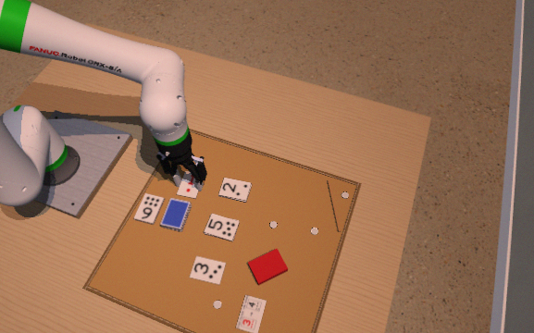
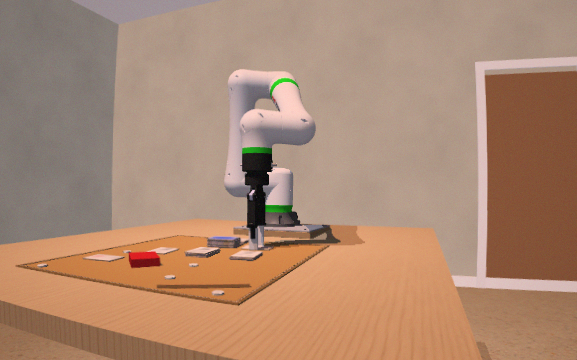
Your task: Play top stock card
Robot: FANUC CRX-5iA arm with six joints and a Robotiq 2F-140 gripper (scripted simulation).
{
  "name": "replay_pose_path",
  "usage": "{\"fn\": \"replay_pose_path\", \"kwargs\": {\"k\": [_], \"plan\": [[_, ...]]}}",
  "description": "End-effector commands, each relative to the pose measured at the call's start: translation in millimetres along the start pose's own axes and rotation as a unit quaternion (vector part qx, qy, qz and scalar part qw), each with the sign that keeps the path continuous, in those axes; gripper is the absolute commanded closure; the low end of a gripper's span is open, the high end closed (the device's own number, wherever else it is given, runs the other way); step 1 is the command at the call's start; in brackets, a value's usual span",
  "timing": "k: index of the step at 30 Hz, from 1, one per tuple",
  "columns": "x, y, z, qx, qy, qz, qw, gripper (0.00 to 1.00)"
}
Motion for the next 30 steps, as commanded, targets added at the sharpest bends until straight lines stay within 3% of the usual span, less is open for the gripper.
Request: {"fn": "replay_pose_path", "kwargs": {"k": [1, 30], "plan": [[-0.2, -0.1, -0.2, 0.000, 0.000, 0.000, 1.000, 0.57], [-0.2, -0.1, -0.2, 0.000, 0.000, 0.000, 1.000, 0.59]]}}
Point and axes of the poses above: the point where the finger pads meet when closed, its own x axis out along the fingers, its own z axis across the jaws, y = z × x, the point moved 2 cm from there along -x, back along the fingers, and after that the axes turned 11 degrees about x, right-handed, at the moved point
